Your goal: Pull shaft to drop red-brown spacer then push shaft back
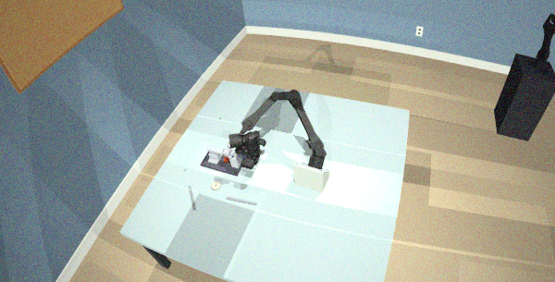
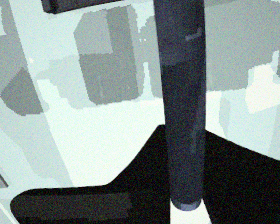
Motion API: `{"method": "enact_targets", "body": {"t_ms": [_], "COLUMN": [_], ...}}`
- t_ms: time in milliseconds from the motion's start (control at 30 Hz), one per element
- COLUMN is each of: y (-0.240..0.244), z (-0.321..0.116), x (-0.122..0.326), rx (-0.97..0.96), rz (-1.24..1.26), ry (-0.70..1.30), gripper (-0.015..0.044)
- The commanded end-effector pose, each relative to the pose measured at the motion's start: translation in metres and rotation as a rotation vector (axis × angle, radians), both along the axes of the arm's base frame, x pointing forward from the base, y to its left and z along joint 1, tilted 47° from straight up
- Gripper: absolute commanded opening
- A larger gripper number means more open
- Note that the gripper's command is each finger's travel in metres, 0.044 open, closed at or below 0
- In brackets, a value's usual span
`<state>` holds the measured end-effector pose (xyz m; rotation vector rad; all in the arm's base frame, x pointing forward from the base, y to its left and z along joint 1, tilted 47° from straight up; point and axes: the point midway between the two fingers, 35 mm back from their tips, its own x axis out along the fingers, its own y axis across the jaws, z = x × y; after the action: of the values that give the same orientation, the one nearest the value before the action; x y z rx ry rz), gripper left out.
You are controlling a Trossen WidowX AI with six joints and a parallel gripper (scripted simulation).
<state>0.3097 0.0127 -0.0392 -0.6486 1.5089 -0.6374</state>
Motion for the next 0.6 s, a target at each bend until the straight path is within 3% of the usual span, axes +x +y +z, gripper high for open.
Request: {"method": "enact_targets", "body": {"t_ms": [0, 567], "y": [-0.0001, 0.0004], "z": [-0.0002, -0.0001], "x": [0.0008, 0.0069], "rx": [0.003, 0.003], "rz": [-0.004, -0.004], "ry": [0.004, 0.004], "gripper": [0.0, 0.0]}}
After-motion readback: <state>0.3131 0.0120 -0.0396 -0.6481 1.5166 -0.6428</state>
